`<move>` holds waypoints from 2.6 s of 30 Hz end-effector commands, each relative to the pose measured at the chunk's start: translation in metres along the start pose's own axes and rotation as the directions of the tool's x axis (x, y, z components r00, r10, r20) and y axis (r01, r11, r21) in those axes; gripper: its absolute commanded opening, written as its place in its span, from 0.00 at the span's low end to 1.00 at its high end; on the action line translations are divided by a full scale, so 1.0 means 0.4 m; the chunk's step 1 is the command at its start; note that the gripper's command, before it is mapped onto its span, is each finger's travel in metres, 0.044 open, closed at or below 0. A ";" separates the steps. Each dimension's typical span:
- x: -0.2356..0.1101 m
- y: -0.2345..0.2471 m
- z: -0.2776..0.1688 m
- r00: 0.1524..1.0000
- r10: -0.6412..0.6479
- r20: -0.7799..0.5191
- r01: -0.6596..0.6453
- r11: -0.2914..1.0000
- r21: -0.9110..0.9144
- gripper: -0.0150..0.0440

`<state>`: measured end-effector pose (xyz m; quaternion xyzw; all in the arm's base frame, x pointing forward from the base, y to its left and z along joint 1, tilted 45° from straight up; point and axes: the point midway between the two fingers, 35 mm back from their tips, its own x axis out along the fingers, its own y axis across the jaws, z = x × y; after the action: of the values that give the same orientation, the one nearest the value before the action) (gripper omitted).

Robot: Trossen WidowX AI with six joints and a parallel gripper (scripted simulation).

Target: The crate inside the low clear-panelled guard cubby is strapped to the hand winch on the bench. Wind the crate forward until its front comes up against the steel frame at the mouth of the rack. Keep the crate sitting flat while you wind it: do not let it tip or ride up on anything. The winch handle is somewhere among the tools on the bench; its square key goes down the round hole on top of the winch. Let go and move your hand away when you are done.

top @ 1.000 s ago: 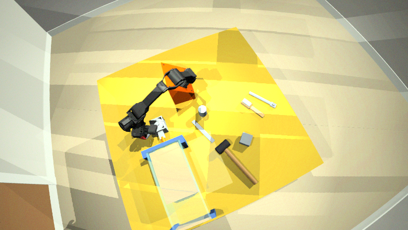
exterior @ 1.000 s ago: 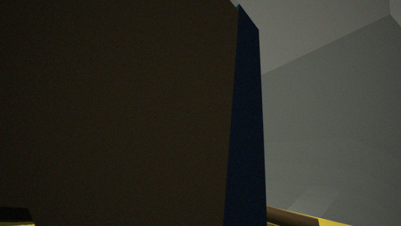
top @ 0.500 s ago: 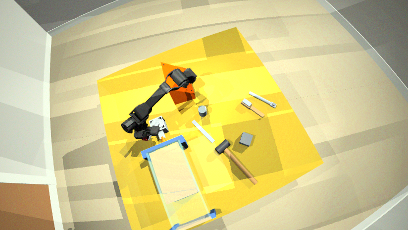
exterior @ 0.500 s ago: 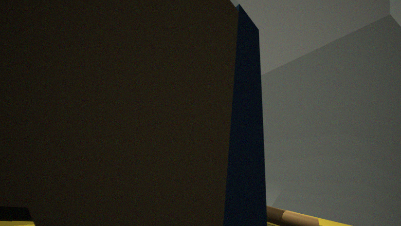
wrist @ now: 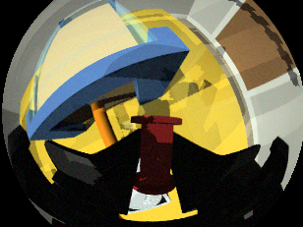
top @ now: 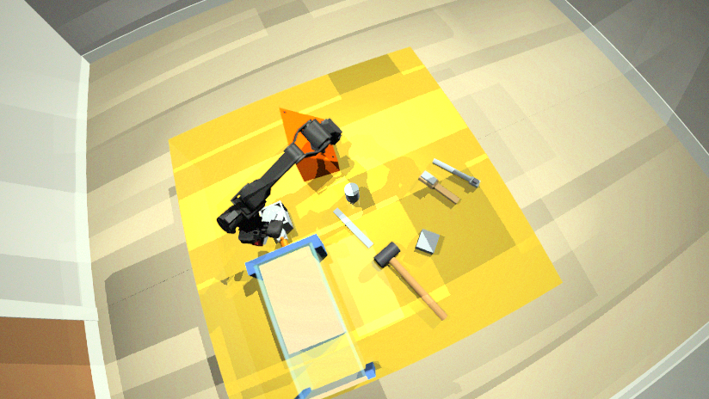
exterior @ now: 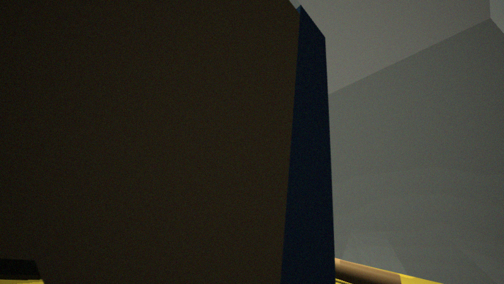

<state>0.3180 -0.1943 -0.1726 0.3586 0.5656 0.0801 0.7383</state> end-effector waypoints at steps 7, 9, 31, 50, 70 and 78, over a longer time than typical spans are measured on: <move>0.006 0.064 -0.002 0.999 0.034 -0.009 -0.034 0.999 -0.001 0.25; 0.005 0.070 -0.003 0.999 0.034 -0.009 -0.034 0.999 -0.001 0.25; -0.002 0.130 -0.015 0.999 0.035 -0.010 -0.035 0.999 0.000 0.25; -0.003 0.097 -0.002 1.000 0.003 0.008 -0.002 1.000 -0.010 0.92; -0.157 0.090 0.065 1.000 -0.006 0.005 0.006 1.000 -0.007 1.00; -0.304 0.113 0.035 1.000 -0.007 0.002 0.007 1.000 -0.006 1.00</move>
<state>0.3077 -0.2195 -0.0722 0.3637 0.5717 0.0831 0.7307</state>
